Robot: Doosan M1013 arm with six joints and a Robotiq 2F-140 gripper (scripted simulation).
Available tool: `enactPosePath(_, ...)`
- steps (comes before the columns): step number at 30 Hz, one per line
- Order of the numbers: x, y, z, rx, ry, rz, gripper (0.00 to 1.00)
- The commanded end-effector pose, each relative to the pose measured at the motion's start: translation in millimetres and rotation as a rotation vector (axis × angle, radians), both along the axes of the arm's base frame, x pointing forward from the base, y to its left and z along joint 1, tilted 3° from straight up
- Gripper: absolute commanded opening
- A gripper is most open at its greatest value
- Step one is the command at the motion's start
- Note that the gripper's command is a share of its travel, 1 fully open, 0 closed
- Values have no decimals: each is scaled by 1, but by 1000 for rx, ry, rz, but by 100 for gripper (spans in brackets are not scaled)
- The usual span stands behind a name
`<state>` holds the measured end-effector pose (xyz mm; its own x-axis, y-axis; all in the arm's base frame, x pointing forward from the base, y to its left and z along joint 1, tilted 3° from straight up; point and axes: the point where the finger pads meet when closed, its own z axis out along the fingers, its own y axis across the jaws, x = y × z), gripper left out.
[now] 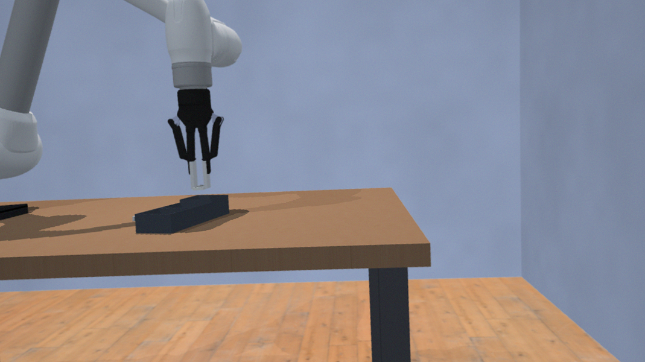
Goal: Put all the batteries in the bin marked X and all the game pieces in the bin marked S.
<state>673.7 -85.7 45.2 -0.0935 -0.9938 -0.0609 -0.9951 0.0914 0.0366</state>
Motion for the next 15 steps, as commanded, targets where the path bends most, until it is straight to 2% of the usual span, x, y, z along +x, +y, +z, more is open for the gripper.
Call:
enactPosePath(1, 0, 0, 0, -13, 10, -113, 13)
enactPosePath(2, 0, 0, 0, -13, 10, -113, 13)
enactPosePath(3, 0, 0, 0, -22, 17, -212, 13)
enactPosePath(15, 0, 0, 0, -22, 17, -212, 13)
